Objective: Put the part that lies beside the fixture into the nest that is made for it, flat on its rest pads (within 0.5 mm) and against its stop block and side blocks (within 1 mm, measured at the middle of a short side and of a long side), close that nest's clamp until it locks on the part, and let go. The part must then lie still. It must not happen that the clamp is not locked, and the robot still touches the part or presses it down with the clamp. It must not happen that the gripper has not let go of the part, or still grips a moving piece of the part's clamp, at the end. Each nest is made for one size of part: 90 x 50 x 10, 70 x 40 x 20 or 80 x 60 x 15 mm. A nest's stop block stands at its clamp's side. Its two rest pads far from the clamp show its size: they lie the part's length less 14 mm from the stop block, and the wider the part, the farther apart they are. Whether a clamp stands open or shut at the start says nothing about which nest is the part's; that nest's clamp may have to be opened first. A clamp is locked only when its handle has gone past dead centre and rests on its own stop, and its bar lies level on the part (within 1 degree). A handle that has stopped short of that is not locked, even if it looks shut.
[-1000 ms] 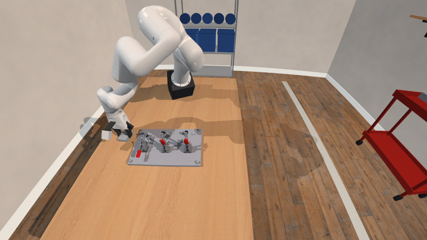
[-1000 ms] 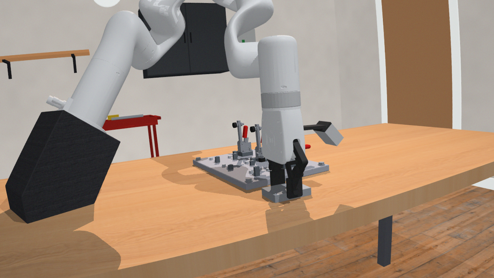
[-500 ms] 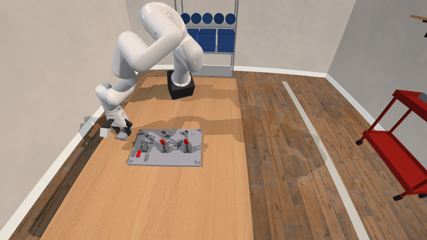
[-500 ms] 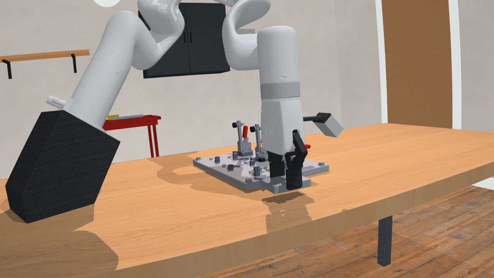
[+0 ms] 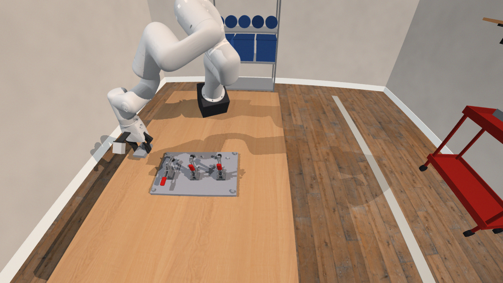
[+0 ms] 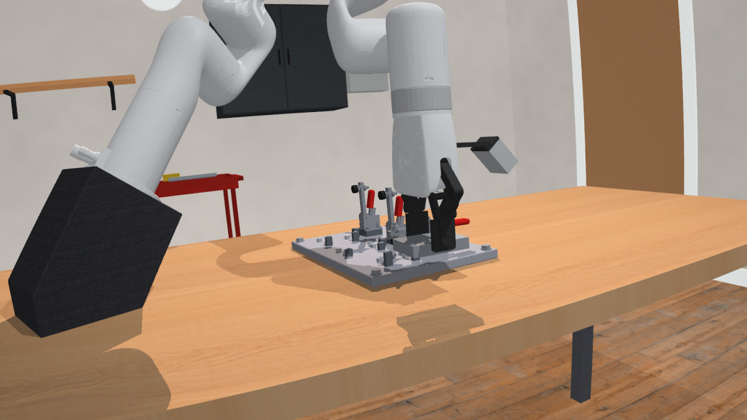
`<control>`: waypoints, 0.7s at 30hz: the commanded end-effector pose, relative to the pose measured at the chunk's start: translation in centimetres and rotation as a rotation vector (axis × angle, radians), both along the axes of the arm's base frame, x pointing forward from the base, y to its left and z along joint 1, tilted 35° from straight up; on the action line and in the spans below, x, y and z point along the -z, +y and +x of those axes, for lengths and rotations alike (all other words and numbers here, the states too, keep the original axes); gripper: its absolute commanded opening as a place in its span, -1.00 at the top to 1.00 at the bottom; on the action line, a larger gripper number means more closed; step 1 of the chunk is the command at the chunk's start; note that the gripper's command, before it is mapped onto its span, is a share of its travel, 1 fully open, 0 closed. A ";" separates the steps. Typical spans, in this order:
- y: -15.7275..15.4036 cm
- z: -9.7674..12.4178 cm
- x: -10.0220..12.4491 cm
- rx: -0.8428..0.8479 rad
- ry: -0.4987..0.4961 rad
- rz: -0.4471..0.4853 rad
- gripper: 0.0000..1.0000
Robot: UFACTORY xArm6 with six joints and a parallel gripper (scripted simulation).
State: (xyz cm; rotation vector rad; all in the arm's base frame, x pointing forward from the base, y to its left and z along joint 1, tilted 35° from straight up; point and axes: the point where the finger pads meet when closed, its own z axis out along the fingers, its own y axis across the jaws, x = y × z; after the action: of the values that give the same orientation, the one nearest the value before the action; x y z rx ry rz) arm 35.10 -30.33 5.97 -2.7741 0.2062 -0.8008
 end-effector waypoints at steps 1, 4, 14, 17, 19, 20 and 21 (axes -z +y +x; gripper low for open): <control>-0.5 -1.2 -2.0 0.000 -0.001 -0.001 1.00; -0.6 -1.4 -2.3 0.000 -0.001 -0.001 1.00; -1.1 -2.8 -4.5 0.000 -0.001 -0.001 1.00; -1.2 -3.0 -4.8 0.000 -0.001 -0.001 1.00; -1.2 -3.0 -4.8 0.000 -0.001 -0.001 1.00; -1.2 -3.0 -4.8 0.000 -0.001 -0.001 1.00; -1.2 -3.1 -4.8 0.000 -0.001 -0.001 1.00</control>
State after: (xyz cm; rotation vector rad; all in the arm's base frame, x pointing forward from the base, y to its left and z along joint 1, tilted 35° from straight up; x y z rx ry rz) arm 32.15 -31.36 10.48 -2.7731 0.2058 -0.7999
